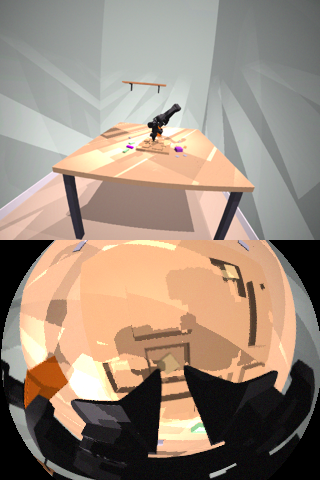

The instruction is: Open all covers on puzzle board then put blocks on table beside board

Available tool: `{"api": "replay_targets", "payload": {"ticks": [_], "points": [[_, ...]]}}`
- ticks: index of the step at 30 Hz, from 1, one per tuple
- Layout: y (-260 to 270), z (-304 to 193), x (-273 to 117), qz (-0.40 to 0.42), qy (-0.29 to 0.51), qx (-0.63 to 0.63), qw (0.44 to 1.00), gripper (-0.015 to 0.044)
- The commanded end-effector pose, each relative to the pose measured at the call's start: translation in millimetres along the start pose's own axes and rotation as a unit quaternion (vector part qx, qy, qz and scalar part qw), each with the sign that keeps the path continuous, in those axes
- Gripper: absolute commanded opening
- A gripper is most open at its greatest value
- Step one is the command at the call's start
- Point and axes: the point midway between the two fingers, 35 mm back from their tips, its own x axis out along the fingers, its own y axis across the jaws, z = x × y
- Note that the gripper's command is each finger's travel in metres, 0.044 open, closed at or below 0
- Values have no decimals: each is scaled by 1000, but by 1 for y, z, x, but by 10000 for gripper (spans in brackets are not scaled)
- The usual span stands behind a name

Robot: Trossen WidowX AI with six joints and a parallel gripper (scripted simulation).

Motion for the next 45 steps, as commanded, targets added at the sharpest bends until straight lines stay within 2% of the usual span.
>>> {"api": "replay_targets", "payload": {"ticks": [1,21,28,38,45], "points": [[-1,0,-10,-2,3,-46,999,144],[3,1,-49,0,4,-262,965,144],[2,1,-44,-1,4,-262,965,144],[2,2,-15,-1,3,-262,965,144],[2,2,-13,-1,3,-262,965,144]]}}
